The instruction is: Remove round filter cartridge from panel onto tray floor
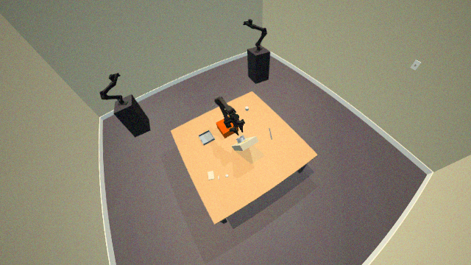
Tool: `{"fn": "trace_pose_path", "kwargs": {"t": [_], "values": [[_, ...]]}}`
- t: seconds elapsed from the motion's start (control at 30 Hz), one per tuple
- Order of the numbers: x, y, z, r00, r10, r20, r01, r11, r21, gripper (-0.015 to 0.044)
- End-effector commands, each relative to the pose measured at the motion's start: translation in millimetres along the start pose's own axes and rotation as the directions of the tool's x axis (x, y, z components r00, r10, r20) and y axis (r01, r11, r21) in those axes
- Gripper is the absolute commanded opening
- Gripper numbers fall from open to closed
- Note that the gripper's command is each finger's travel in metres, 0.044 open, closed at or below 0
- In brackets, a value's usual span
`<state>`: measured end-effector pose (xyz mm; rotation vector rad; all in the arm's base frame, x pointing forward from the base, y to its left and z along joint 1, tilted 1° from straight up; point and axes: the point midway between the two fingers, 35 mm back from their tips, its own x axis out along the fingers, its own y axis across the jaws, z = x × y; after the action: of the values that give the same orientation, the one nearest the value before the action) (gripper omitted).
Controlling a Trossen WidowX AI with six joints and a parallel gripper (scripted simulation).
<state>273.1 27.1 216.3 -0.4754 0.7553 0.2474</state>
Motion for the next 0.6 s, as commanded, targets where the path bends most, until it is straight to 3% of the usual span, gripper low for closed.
{"fn": "trace_pose_path", "kwargs": {"t": [0.0,0.57], "values": [[27,23,-55,0.975,0.100,-0.200,-0.011,0.914,0.407,0.0305],[43,25,-59,0.973,0.104,-0.207,-0.007,0.907,0.422,0.0305]]}}
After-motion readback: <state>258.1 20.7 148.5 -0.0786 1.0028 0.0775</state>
